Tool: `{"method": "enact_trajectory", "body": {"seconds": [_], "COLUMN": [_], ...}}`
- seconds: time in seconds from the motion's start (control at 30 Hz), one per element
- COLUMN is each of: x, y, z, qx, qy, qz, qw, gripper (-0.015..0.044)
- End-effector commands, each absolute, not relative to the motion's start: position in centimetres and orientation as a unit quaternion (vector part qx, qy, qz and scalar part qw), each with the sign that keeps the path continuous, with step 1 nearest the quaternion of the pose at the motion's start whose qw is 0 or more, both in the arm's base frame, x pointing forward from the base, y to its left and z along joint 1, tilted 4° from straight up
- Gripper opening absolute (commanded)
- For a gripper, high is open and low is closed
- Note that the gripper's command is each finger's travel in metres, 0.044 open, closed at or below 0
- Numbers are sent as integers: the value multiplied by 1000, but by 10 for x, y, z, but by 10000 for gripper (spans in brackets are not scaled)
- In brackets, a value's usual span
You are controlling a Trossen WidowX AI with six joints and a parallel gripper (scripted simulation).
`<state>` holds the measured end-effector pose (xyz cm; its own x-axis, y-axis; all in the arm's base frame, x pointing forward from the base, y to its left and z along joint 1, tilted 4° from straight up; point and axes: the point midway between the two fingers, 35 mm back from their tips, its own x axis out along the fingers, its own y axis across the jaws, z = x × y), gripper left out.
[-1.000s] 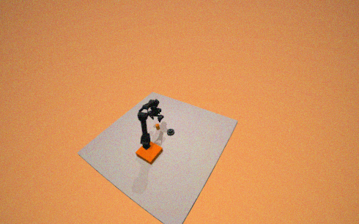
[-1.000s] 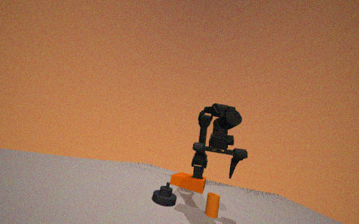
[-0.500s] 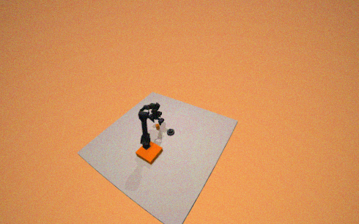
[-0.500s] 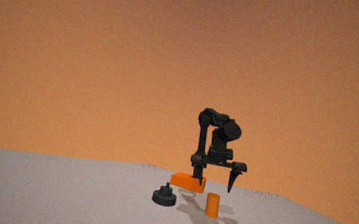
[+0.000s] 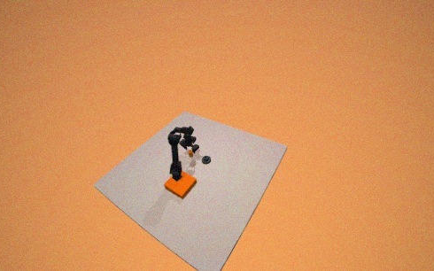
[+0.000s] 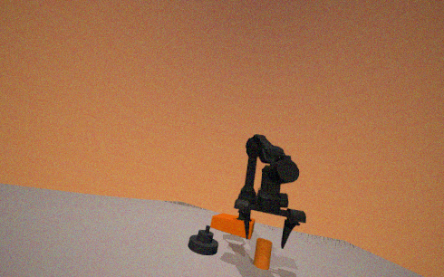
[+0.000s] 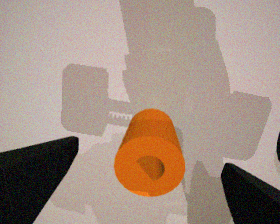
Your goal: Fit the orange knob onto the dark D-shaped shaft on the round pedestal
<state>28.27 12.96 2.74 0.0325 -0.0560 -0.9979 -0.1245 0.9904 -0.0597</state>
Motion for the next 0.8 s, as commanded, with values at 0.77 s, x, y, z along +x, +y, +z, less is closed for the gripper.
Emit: {"method": "enact_trajectory", "body": {"seconds": [0.77], "x": [281], "y": [127], "z": [-17], "qx": [-67], "qy": [698], "qz": [25], "qw": [713], "gripper": [440]}}
